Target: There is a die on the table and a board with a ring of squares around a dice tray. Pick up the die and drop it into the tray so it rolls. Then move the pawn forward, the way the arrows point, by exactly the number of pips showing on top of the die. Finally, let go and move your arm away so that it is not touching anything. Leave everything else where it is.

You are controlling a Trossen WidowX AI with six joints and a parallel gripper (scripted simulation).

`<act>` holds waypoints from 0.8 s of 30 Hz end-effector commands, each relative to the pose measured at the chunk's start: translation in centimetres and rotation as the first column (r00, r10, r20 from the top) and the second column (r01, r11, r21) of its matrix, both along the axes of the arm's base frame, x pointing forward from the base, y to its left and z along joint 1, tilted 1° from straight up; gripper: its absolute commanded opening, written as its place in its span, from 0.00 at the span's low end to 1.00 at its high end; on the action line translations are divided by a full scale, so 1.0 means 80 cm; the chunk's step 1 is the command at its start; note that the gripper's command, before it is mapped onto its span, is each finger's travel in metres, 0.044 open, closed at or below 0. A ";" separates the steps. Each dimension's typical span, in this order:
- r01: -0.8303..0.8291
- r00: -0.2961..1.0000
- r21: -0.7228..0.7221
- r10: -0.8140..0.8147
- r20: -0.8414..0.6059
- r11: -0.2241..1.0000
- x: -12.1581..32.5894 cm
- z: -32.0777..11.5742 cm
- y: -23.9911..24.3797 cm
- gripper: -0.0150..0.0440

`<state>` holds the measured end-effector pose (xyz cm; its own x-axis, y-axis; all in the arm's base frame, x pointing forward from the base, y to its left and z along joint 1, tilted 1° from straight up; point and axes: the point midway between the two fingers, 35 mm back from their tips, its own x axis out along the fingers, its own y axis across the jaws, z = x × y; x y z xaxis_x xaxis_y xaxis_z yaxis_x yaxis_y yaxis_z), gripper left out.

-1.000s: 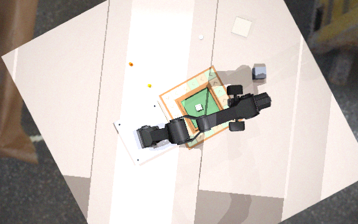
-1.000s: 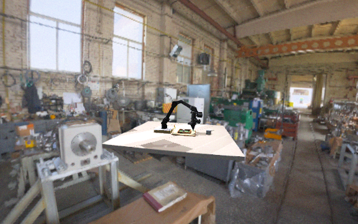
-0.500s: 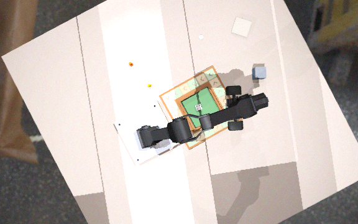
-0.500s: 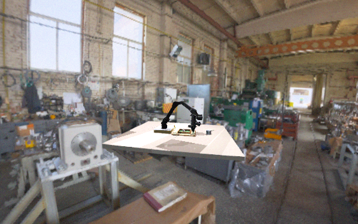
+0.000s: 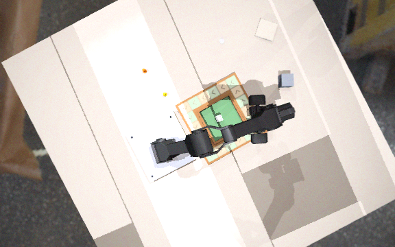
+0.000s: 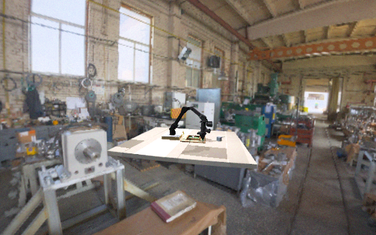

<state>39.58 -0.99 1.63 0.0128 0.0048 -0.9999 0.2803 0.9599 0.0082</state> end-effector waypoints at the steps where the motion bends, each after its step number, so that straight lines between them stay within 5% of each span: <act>1: 0.000 1.000 0.000 0.000 0.001 1.000 0.000 0.001 0.000 0.65; 9: 0.007 1.000 -0.004 -0.007 -0.005 1.000 0.000 0.063 0.000 1.00; 14: -0.026 1.000 -0.003 0.026 -0.006 1.000 -0.019 0.079 0.005 1.00; 24: -0.252 0.968 -0.001 0.252 -0.014 0.968 -0.168 0.152 0.032 1.00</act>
